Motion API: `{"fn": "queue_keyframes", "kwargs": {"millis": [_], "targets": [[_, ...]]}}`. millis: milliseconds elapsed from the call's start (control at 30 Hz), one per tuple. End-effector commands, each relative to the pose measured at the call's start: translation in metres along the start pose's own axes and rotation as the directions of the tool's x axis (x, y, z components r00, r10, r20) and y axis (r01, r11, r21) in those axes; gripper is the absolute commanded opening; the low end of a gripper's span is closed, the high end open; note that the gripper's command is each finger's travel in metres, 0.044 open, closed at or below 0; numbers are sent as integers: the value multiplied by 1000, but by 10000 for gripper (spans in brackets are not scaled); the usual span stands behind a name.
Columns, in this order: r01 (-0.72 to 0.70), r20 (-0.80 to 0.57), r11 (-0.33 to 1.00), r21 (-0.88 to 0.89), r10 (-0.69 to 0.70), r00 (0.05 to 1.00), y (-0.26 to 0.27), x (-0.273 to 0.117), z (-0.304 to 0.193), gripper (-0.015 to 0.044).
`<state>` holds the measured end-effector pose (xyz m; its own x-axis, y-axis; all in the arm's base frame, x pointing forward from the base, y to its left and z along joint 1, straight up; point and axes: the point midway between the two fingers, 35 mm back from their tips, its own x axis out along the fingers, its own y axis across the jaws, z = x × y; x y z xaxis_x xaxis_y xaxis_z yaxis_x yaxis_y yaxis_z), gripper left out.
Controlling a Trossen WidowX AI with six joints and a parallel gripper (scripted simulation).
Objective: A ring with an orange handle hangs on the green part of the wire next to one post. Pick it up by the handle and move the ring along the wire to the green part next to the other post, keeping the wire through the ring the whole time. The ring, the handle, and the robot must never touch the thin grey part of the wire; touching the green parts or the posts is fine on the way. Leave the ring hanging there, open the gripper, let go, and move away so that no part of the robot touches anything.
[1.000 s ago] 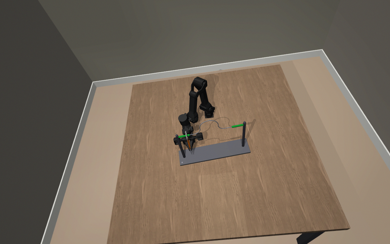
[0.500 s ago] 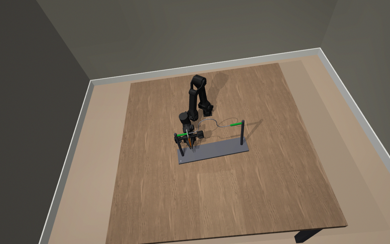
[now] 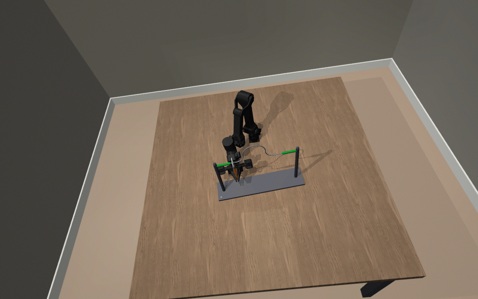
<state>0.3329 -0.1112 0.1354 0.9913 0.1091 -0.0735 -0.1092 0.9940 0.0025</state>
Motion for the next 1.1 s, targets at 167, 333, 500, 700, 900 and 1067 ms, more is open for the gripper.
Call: {"fn": "queue_keyframes", "kwargs": {"millis": [167,333,500,700,900,1067], "targets": [[-2,6,999,44,2,1000,14,0,1,-150],[-8,8,996,90,7,1000,25,0,2,-150],[-14,11,989,146,12,1000,36,0,3,-150],[-25,16,969,247,22,1000,54,1,6,-150],[-38,24,930,366,32,999,75,1,13,-150],[-49,28,887,458,41,999,90,0,20,-150]]}}
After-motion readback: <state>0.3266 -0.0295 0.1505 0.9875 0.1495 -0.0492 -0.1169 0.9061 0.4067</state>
